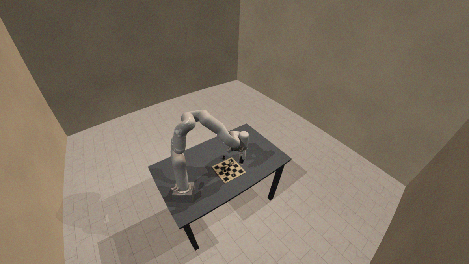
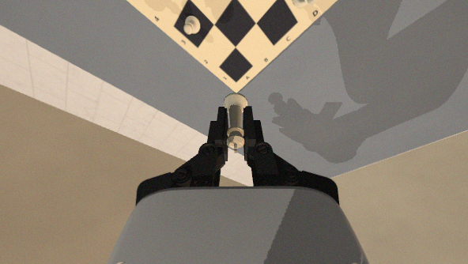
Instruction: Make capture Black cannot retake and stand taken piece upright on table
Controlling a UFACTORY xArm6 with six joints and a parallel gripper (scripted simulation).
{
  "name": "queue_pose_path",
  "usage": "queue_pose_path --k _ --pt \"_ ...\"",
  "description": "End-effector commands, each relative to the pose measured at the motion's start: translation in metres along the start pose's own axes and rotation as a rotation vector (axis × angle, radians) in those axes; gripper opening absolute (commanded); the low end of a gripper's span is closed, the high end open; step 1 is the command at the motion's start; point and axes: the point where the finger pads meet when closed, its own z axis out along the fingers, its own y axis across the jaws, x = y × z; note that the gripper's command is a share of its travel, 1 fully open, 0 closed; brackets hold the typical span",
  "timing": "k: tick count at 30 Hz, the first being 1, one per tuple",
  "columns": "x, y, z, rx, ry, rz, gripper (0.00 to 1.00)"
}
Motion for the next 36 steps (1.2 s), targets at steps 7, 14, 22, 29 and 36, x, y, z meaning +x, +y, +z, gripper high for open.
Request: queue_pose_path --k 7,14,22,29,36 --pt "-0.002 0.002 -0.001 -0.002 -0.003 0.0 0.0" --pt "-0.002 0.002 0.008 -0.002 -0.003 0.0 0.0" --pt "-0.002 0.002 0.04 -0.002 -0.003 0.0 0.0" --pt "-0.002 0.002 0.065 -0.002 -0.003 0.0 0.0" --pt "-0.003 0.002 0.089 -0.002 -0.003 0.0 0.0"
